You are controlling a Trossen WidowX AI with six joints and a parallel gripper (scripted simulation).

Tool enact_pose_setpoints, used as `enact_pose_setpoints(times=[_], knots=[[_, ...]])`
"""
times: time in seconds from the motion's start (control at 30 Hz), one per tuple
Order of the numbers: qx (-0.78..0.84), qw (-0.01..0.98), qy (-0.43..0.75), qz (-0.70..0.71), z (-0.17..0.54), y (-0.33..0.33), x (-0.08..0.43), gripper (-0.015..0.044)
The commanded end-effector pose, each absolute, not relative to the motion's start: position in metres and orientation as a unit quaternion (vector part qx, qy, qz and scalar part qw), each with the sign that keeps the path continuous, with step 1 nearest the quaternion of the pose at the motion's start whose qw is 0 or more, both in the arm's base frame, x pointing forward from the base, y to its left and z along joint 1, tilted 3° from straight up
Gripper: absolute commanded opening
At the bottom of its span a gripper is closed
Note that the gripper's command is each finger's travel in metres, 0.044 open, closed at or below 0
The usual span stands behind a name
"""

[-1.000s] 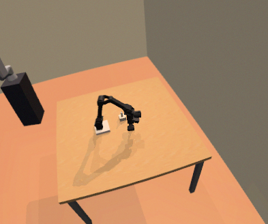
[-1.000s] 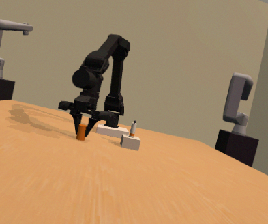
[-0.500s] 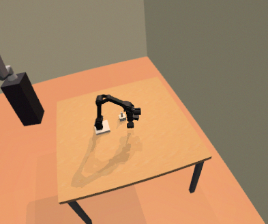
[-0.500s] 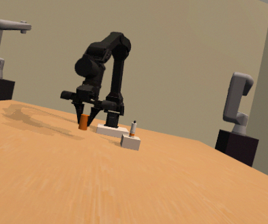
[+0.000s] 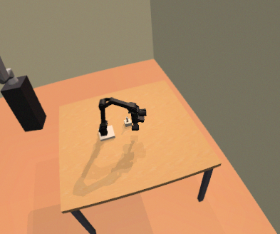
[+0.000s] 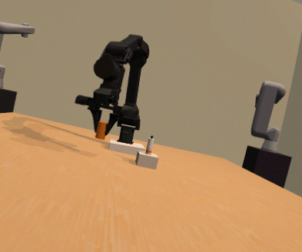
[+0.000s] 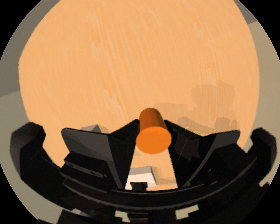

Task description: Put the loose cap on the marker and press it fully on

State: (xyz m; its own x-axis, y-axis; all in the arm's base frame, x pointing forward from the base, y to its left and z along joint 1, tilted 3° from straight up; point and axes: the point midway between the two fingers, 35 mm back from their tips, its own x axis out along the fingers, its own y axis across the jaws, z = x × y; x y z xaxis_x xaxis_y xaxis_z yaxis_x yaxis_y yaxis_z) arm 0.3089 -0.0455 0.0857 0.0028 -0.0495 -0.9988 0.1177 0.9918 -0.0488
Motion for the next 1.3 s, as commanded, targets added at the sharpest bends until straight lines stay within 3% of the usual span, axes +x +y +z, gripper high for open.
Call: enact_pose_setpoints(times=[0.0,1.27], knots=[[0.027,0.710,0.702,-0.058,0.092,-0.031,0.307,0.0000],[0.030,0.708,0.703,-0.055,0.126,0.084,0.259,0.0000]])
